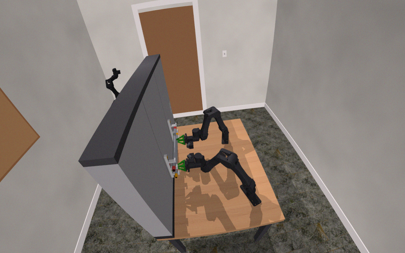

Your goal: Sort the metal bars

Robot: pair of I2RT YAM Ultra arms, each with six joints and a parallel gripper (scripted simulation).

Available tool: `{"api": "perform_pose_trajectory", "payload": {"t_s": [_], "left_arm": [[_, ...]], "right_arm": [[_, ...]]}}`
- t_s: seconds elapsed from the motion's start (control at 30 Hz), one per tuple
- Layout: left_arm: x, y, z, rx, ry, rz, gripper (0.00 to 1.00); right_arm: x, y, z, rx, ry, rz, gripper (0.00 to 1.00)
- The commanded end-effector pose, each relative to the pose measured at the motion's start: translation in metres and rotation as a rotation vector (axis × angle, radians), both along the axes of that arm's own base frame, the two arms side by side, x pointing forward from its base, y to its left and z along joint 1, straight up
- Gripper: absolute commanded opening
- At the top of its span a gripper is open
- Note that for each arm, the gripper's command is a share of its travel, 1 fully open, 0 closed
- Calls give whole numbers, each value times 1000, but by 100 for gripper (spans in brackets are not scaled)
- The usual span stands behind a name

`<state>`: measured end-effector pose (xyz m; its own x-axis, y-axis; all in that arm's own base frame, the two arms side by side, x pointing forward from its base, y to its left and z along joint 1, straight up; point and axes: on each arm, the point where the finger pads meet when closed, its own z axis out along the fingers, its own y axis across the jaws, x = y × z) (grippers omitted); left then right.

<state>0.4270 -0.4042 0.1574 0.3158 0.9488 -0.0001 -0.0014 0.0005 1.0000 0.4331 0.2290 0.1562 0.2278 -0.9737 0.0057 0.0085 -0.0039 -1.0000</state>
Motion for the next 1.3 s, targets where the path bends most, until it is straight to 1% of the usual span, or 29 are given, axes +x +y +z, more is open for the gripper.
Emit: {"api": "perform_pose_trajectory", "payload": {"t_s": [0.0, 0.07, 0.13, 0.63, 1.27], "left_arm": [[6, -3, 2, 1, 1, -1, 24], [6, -3, 2, 1, 1, -1, 21], [6, -3, 2, 1, 1, -1, 21], [6, -3, 2, 0, 1, -1, 0], [9, -3, 2, 0, 1, 0, 0]], "right_arm": [[7, 2, 3, 3, 9, 1, 25], [7, 2, 3, 3, 9, 1, 22], [7, 2, 3, 3, 9, 1, 22], [7, 2, 2, 3, 9, 1, 0], [10, 3, 3, 4, 9, 1, 0]]}}
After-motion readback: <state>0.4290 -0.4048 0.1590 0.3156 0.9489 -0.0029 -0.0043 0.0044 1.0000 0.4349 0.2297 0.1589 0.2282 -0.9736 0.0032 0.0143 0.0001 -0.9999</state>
